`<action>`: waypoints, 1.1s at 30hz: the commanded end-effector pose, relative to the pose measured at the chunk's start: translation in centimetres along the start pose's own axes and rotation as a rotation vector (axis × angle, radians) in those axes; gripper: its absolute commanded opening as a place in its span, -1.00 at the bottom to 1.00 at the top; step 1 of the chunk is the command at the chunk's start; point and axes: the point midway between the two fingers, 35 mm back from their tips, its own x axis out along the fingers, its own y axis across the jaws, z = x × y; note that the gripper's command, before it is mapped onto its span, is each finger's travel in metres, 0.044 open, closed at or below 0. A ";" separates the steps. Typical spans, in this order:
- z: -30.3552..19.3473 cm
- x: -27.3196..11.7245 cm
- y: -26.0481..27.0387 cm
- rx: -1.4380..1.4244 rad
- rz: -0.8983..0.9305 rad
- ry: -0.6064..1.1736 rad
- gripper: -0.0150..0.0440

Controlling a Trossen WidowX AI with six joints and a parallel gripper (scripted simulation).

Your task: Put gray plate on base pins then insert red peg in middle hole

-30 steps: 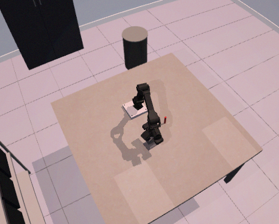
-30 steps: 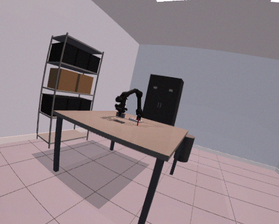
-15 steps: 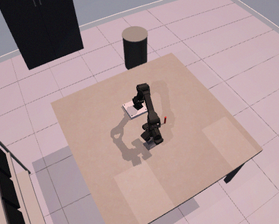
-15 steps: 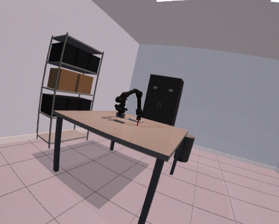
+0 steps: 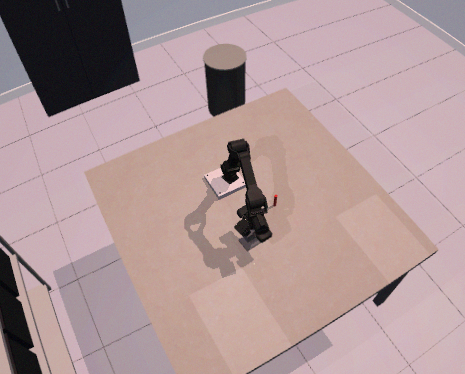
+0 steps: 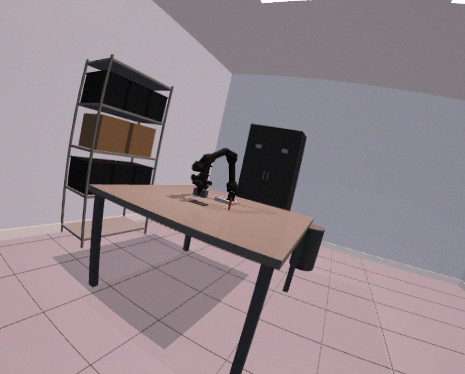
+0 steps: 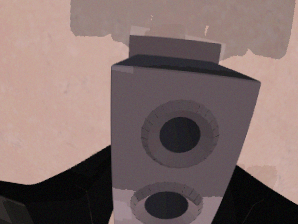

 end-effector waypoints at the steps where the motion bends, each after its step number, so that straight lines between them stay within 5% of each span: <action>1: 0.0 1.1 -0.2 -0.004 -0.013 0.000 -0.49; 33: 0.0 4.2 -0.3 -0.004 -0.013 0.000 -0.49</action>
